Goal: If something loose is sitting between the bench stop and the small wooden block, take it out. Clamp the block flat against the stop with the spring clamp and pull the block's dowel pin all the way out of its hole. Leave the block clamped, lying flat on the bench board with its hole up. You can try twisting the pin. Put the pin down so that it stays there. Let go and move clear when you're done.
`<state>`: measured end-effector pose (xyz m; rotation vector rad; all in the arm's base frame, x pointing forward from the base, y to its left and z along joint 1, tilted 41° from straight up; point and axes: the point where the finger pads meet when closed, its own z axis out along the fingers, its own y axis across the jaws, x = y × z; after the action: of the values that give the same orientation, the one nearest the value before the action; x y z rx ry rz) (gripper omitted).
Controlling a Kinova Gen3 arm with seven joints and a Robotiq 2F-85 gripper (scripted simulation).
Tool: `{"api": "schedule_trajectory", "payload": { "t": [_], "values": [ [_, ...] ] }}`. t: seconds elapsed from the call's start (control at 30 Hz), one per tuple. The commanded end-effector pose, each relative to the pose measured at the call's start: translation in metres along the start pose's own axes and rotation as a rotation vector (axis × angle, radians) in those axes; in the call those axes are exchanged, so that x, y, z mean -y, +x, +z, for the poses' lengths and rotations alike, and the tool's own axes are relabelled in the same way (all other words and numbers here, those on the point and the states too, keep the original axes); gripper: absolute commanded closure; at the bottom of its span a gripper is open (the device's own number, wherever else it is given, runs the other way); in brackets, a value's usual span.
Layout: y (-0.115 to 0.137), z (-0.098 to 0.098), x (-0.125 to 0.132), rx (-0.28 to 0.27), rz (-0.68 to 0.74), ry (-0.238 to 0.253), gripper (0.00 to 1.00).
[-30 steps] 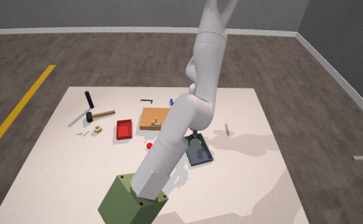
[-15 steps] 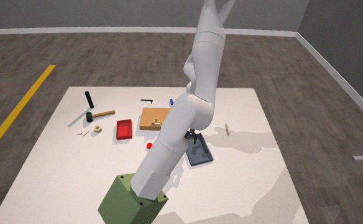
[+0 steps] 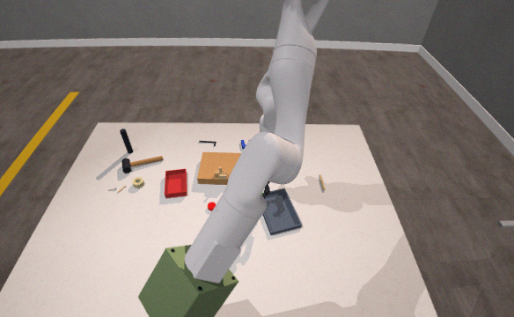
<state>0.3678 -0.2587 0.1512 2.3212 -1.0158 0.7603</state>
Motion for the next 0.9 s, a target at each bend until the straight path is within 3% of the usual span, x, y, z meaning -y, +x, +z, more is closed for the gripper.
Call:
{"api": "schedule_trajectory", "payload": {
  "t": [0.0, 0.87],
  "values": [
    [0.004, 0.000, 0.009, -0.012, 0.072, -0.001, 0.68],
    [0.005, -0.003, 0.048, 0.006, 0.565, 0.011, 0.68]
  ]
}}
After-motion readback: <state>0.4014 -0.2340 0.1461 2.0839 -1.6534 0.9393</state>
